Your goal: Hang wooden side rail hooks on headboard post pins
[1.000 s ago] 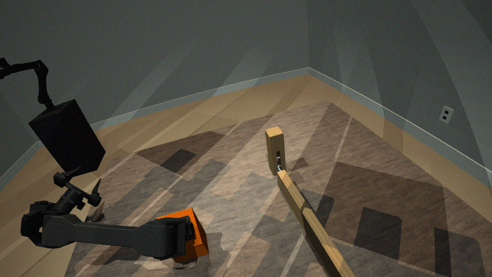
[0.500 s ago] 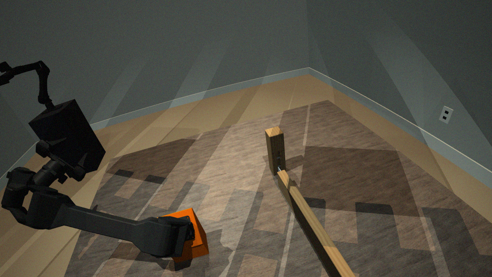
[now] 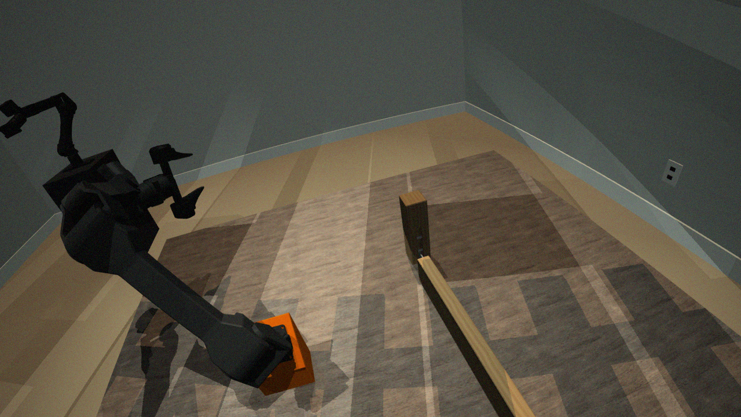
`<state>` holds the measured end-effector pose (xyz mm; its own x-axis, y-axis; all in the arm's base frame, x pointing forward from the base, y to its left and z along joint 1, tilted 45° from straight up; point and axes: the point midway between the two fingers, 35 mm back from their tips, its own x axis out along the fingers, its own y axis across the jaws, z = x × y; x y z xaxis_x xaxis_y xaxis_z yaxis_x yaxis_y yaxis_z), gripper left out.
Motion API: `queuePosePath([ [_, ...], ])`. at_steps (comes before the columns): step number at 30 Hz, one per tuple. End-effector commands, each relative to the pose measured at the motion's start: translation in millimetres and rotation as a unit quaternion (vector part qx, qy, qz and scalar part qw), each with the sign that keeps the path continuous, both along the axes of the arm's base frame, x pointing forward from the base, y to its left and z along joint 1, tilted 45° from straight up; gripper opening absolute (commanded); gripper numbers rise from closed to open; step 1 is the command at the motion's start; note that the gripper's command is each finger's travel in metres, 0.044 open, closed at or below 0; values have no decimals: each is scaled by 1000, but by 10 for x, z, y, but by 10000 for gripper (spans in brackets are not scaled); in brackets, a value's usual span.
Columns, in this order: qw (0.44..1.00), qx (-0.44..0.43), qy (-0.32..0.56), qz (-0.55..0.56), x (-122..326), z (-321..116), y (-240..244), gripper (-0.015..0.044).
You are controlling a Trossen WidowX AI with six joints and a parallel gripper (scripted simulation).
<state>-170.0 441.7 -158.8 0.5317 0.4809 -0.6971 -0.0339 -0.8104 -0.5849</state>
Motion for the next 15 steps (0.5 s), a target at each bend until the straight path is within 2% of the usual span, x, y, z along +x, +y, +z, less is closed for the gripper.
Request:
queuePosePath([
  [1,997,20,36,-66,546,-76,38,440],
  [8,975,73,91,-188,1621,-172,-65,440],
  [15,932,141,135,-307,2624,-170,-483,440],
])
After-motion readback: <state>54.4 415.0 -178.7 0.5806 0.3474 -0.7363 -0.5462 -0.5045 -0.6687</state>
